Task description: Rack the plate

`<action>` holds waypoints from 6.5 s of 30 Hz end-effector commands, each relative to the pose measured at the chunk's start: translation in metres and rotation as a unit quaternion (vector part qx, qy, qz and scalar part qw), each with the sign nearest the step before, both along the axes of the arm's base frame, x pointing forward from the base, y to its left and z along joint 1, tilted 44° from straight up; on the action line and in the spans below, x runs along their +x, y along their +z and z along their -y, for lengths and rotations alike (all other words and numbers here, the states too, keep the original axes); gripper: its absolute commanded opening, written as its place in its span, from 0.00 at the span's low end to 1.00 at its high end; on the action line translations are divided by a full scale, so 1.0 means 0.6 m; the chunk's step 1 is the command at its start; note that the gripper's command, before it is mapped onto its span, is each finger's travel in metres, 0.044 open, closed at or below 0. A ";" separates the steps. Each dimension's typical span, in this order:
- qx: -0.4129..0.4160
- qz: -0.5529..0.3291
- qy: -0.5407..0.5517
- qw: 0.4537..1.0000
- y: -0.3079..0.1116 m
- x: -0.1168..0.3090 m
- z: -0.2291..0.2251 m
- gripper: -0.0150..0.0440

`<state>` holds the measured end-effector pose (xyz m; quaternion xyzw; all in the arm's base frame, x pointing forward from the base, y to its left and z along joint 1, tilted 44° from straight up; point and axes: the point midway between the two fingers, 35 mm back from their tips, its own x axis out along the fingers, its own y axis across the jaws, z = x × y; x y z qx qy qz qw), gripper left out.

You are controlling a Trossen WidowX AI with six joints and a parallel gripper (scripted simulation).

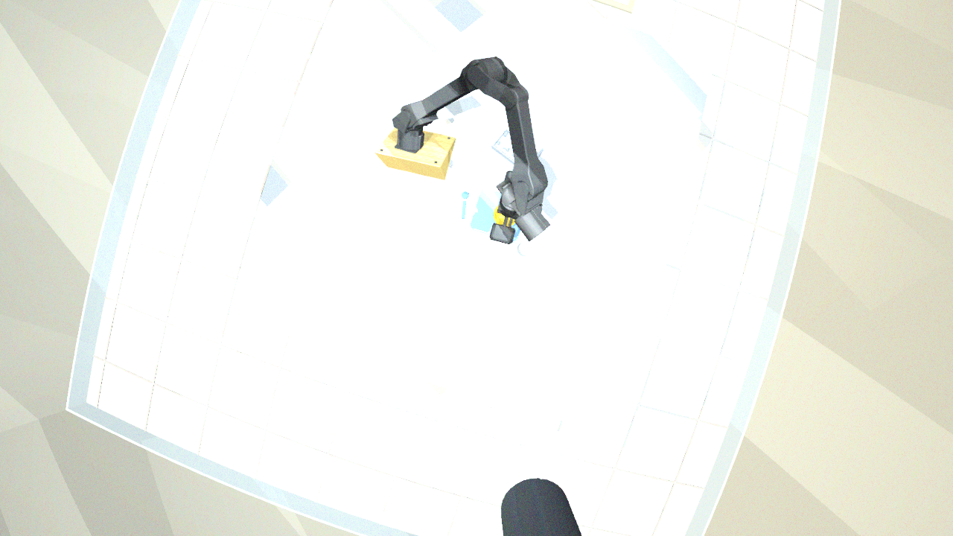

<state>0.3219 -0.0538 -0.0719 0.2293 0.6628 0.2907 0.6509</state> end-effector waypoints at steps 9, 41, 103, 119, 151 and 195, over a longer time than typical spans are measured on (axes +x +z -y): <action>0.003 -0.004 -0.002 1.000 -0.027 -0.002 -0.025 0.93; 0.004 -0.003 -0.001 1.000 -0.069 -0.003 -0.065 0.92; -0.008 -0.078 -0.084 0.993 0.177 0.030 0.113 0.25; -0.024 -0.255 -0.281 0.925 0.279 -0.011 0.031 0.25; -0.035 -0.542 -0.596 0.591 0.401 -0.165 -0.125 0.25; -0.287 -0.260 -0.619 0.683 0.255 -0.206 -0.161 0.25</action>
